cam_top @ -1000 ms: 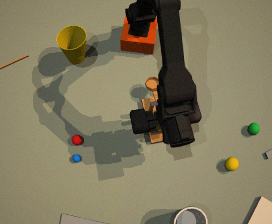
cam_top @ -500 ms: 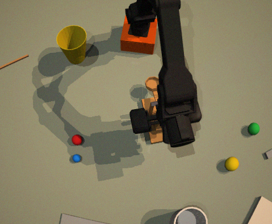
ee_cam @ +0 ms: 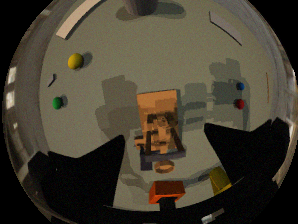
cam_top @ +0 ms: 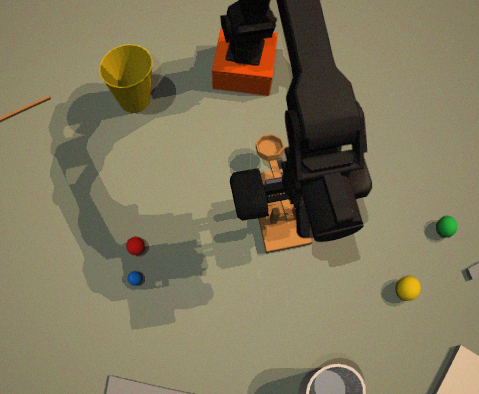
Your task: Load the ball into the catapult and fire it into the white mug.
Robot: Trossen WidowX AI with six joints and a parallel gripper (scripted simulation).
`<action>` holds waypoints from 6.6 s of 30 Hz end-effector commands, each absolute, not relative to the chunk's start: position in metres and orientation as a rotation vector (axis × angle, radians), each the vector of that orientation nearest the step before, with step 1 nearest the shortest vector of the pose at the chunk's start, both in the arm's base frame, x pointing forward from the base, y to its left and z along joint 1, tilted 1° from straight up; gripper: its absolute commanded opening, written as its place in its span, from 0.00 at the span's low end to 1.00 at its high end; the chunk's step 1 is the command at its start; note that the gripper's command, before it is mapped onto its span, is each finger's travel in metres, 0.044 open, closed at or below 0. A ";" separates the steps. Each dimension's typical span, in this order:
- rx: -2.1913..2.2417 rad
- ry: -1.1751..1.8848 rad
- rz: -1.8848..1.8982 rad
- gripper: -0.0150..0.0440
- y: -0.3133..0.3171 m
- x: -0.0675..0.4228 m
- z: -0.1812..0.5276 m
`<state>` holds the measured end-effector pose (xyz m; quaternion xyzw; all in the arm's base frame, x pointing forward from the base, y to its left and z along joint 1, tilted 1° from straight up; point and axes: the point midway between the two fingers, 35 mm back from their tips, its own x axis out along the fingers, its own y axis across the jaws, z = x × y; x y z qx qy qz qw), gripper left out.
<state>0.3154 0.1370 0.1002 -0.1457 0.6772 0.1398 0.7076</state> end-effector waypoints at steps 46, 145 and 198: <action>-0.326 1.525 0.302 1.00 0.133 0.311 0.005; -0.325 1.511 0.307 1.00 0.136 0.315 0.098; -0.325 1.526 0.300 1.00 0.132 0.310 0.004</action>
